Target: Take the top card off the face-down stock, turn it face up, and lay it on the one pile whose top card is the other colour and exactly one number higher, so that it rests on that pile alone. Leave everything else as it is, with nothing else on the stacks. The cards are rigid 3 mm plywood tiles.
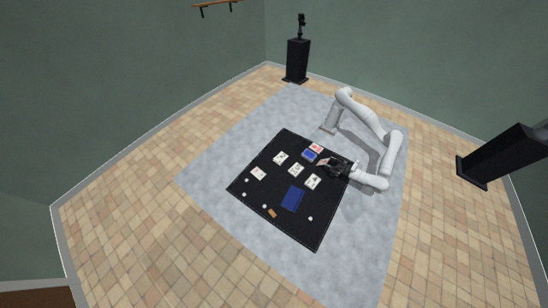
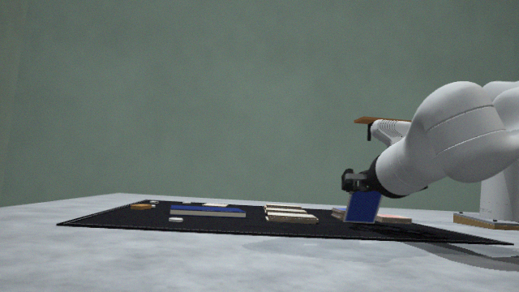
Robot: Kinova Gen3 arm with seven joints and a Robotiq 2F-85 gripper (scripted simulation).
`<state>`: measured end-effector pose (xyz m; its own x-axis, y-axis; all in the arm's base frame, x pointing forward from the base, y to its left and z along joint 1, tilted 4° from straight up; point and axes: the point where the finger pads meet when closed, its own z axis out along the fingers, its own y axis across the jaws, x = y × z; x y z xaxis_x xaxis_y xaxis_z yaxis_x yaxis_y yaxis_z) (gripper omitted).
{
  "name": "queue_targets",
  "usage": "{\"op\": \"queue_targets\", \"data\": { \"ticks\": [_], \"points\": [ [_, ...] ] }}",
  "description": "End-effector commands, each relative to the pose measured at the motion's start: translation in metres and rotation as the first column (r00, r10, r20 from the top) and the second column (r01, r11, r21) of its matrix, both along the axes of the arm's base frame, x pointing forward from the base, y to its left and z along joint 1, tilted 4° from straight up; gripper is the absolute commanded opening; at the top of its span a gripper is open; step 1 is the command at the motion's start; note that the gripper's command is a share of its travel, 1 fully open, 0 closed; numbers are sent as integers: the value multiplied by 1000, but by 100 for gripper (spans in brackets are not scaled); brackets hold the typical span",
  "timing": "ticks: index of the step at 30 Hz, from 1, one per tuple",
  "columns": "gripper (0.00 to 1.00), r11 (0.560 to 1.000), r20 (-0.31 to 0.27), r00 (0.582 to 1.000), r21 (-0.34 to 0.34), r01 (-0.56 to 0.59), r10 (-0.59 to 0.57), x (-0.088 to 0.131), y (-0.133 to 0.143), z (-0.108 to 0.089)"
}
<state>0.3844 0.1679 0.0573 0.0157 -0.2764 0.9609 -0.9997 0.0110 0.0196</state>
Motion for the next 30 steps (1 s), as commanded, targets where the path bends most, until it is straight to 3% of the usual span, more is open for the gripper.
{"op": "queue_targets", "data": {
  "ticks": [1, 30],
  "points": [
    [71, 1000, 1, 1000, 1, 0, 0, 0, 1, 0],
    [71, 1000, 1, 1000, 12, 0, 0, 0, 2, -1]
  ]
}}
